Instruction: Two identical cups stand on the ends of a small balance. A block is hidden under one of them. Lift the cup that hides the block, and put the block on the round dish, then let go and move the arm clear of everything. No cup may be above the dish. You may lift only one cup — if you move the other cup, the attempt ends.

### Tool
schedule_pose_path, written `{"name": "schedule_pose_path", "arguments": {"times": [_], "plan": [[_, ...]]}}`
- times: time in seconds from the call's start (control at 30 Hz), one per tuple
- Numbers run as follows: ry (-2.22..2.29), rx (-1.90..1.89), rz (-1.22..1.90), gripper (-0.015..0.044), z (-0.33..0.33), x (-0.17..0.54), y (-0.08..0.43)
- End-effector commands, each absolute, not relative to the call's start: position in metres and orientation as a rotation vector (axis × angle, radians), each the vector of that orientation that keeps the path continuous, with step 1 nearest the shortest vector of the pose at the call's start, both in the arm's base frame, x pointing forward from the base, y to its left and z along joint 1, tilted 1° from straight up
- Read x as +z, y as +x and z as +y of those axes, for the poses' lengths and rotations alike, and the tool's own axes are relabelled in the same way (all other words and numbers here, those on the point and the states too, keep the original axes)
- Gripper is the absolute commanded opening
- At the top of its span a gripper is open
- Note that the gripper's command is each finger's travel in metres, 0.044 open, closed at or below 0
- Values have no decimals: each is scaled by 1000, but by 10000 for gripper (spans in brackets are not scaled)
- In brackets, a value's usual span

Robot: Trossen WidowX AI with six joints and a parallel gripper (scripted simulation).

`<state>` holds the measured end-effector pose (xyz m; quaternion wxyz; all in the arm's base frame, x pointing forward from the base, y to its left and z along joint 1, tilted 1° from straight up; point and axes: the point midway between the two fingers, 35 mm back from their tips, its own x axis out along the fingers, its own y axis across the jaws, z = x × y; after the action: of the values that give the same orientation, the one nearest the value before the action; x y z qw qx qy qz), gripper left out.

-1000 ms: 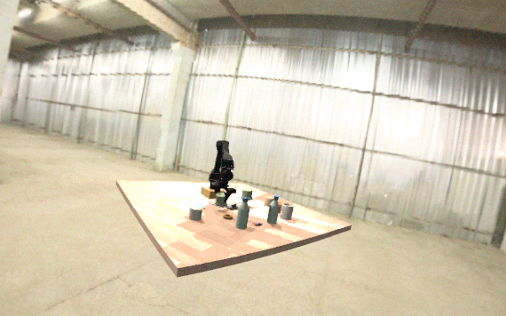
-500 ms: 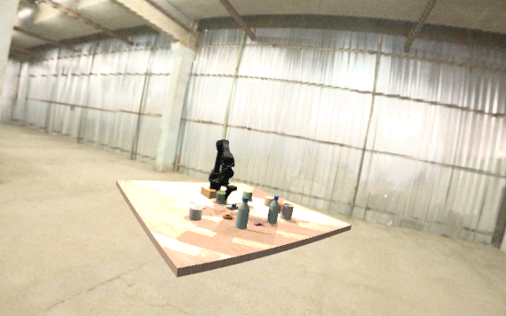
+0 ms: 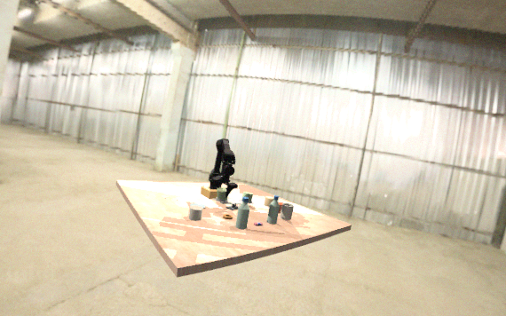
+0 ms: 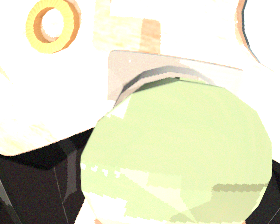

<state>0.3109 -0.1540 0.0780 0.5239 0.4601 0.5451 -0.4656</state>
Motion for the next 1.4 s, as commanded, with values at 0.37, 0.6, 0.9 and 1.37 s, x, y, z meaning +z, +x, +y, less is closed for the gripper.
{"name": "schedule_pose_path", "arguments": {"times": [0.37,0.6,0.9,1.37], "plan": [[1101,-1115,1259,0,-160,106,315],[1101,-1115,1259,0,-160,115,314],[1101,-1115,1259,0,-159,127,313],[1101,-1116,1260,0,-157,145,310]]}}
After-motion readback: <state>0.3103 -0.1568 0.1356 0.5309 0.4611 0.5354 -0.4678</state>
